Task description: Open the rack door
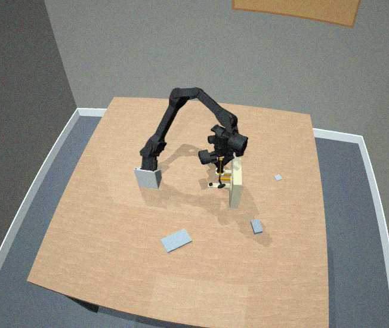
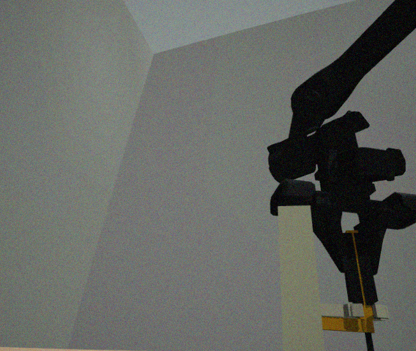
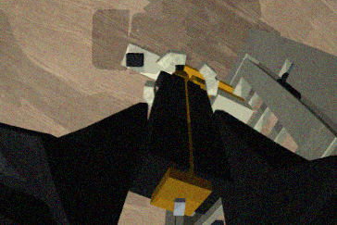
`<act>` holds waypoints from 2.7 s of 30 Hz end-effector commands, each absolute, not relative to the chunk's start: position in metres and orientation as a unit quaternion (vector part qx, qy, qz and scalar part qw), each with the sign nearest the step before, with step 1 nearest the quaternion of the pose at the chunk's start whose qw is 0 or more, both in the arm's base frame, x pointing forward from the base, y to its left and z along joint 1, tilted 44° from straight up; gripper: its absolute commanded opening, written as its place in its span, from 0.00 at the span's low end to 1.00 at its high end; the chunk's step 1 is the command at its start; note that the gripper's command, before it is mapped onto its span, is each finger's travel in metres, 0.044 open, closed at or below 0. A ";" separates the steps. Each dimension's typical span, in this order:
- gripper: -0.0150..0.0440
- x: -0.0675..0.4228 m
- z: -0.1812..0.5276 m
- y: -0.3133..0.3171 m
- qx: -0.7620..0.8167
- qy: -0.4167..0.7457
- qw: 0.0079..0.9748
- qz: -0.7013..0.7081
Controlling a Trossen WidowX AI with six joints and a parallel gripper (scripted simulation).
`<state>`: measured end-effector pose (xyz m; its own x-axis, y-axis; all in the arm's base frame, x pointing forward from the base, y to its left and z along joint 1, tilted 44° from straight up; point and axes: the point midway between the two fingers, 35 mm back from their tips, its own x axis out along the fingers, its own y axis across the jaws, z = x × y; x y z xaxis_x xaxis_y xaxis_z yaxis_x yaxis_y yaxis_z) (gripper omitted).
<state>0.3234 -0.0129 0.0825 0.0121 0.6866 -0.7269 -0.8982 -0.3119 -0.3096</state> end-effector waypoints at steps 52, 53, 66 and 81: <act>0.75 0.324 0.083 -0.013 0.347 0.681 0.622 0.170; 0.75 0.324 0.083 -0.013 0.363 0.685 0.614 0.153; 0.75 0.324 0.083 -0.013 0.538 0.698 0.467 -0.072; 0.75 0.324 0.082 -0.013 0.662 0.636 0.265 -0.296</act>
<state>0.3206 -0.0143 0.0858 0.0109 0.6849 -0.7285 0.9997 0.0089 0.0234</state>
